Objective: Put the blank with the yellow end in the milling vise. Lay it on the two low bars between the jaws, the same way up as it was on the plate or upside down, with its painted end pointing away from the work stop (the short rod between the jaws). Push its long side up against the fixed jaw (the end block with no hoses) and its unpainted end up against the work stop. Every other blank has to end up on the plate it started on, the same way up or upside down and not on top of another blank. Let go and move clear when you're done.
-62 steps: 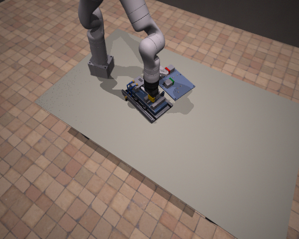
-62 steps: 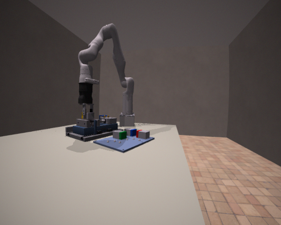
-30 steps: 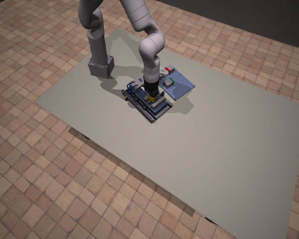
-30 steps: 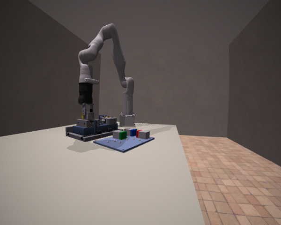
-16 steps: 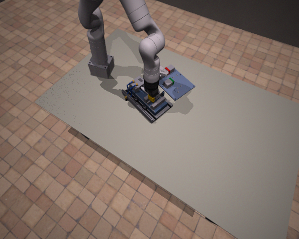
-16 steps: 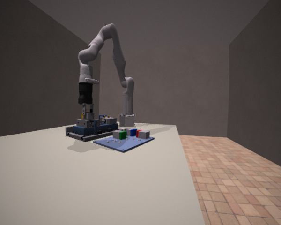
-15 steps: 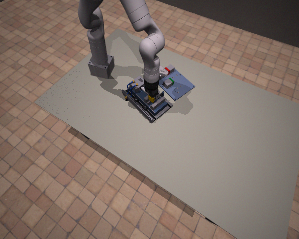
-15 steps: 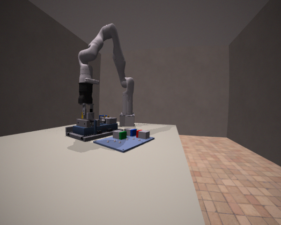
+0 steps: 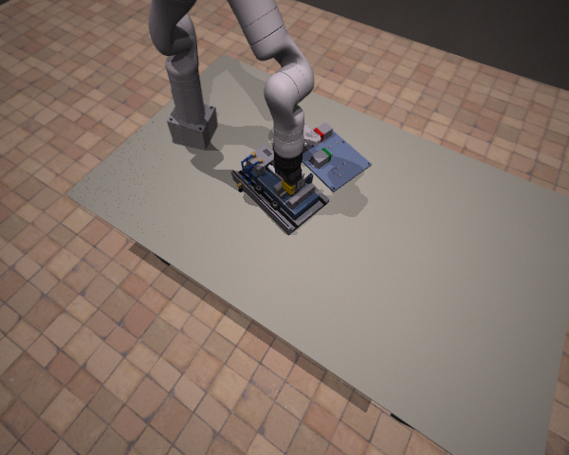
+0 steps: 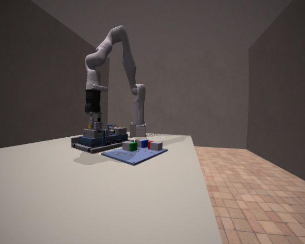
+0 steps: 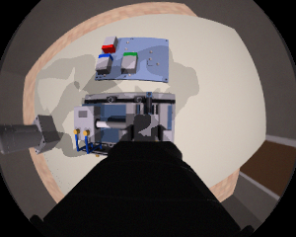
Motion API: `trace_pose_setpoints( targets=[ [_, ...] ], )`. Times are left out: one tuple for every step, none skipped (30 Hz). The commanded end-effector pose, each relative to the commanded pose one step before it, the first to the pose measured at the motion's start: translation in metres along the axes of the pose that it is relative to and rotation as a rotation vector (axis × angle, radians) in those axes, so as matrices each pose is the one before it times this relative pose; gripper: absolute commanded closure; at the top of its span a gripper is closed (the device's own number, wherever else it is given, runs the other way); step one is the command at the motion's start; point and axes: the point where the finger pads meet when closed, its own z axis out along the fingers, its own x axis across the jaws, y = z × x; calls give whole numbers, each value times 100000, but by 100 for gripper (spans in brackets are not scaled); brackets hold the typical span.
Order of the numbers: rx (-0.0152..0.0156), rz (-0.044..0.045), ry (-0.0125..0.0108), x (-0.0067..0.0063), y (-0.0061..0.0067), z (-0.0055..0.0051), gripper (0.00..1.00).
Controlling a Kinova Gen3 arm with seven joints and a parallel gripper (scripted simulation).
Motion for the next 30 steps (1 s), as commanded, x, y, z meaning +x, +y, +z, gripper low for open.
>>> trace_pose_setpoints(
  targets=[
    [-19, 418, 221, 68, 6, -27, 100],
    [-3, 83, 3, 0, 2, 10, 100],
    [-3, 83, 3, 0, 2, 10, 100],
    [-3, 83, 3, 0, 2, 10, 100],
    [-3, 83, 3, 0, 2, 10, 100],
    [-3, 83, 3, 0, 2, 10, 100],
    [-3, 83, 3, 0, 2, 10, 100],
    [-3, 83, 3, 0, 2, 10, 100],
    [-3, 83, 3, 0, 2, 10, 100],
    [-3, 83, 3, 0, 2, 10, 100],
    [-3, 83, 3, 0, 2, 10, 100],
    [0, 0, 0, 0, 0, 0, 100],
    [0, 0, 0, 0, 0, 0, 100],
    [48, -1169, -43, -6, -21, -138, 100],
    [-3, 83, 3, 0, 2, 10, 100],
    [-3, 83, 3, 0, 2, 10, 100],
    [-3, 83, 3, 0, 2, 10, 100],
    [-3, 83, 3, 0, 2, 10, 100],
    [-3, 83, 3, 0, 2, 10, 100],
    [-3, 83, 3, 0, 2, 10, 100],
    [-3, 83, 3, 0, 2, 10, 100],
    [-3, 83, 3, 0, 2, 10, 100],
    [-3, 83, 3, 0, 2, 10, 100],
    [-3, 83, 3, 0, 2, 10, 100],
    [-3, 83, 3, 0, 2, 10, 100],
    [-3, 83, 3, 0, 2, 10, 100],
    [-3, 83, 3, 0, 2, 10, 100],
    [-3, 83, 3, 0, 2, 10, 100],
    [0, 0, 0, 0, 0, 0, 100],
    [0, 0, 0, 0, 0, 0, 100]
  ],
)
